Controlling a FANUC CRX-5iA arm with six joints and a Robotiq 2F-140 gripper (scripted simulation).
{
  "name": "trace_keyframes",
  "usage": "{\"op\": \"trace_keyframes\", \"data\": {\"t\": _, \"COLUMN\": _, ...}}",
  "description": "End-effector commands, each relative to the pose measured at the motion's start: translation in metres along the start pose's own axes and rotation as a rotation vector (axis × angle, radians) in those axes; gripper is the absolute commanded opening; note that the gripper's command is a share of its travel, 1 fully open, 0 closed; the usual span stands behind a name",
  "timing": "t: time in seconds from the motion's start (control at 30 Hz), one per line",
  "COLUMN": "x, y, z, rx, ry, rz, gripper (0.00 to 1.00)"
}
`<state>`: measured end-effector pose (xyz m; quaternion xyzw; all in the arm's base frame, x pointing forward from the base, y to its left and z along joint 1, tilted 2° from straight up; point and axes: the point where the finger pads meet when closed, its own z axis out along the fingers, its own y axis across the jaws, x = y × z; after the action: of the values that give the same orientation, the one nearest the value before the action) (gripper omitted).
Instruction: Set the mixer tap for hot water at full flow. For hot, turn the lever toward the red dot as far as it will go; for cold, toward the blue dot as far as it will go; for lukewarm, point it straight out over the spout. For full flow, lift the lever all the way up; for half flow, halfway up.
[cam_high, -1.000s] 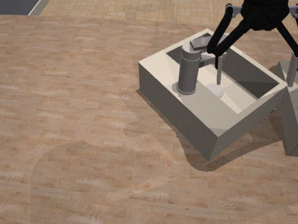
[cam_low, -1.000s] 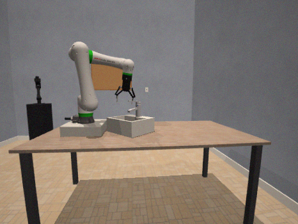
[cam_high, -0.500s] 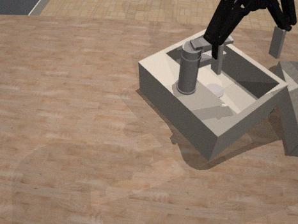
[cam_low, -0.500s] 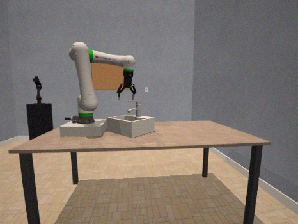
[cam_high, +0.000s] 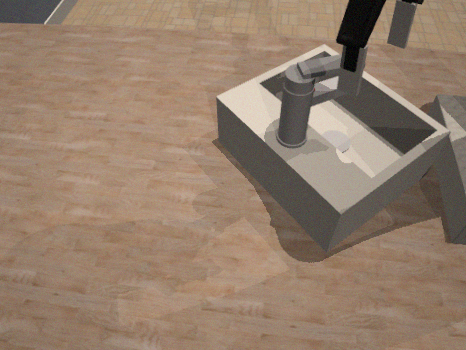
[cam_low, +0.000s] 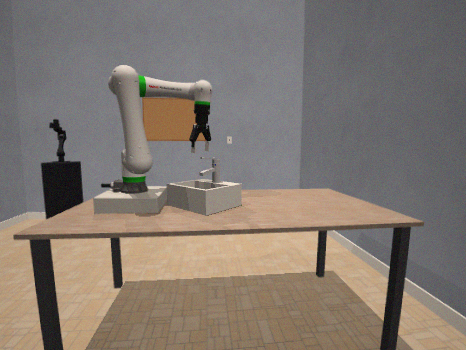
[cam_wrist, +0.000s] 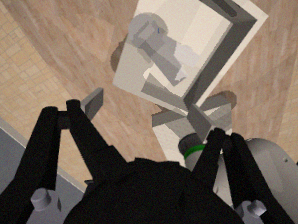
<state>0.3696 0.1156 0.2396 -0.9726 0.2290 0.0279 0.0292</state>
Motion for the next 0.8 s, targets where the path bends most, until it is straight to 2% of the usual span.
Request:
{"op": "trace_keyframes", "data": {"t": 0.0, "x": 0.006, "y": 0.003, "z": -0.008, "rx": -0.003, "ry": 0.004, "rz": -0.128, "gripper": 1.00}}
{"op": "trace_keyframes", "data": {"t": 0.1, "x": 0.015, "y": 0.008, "z": -0.020, "rx": -0.017, "ry": 0.022, "rz": -0.300, "gripper": 1.00}}
{"op": "trace_keyframes", "data": {"t": 0.17, "x": 0.015, "y": 0.008, "z": -0.020, "rx": -0.017, "ry": 0.022, "rz": -0.300, "gripper": 1.00}}
{"op": "trace_keyframes", "data": {"t": 0.4, "x": 0.029, "y": 0.016, "z": -0.040, "rx": -0.049, "ry": 0.048, "rz": -0.586, "gripper": 1.00}}
{"op": "trace_keyframes", "data": {"t": 0.57, "x": 0.031, "y": 0.018, "z": -0.044, "rx": -0.056, "ry": 0.052, "rz": -0.644, "gripper": 1.00}}
{"op": "trace_keyframes", "data": {"t": 0.77, "x": 0.041, "y": 0.026, "z": -0.060, "rx": -0.089, "ry": 0.065, "rz": -0.869, "gripper": 1.00}}
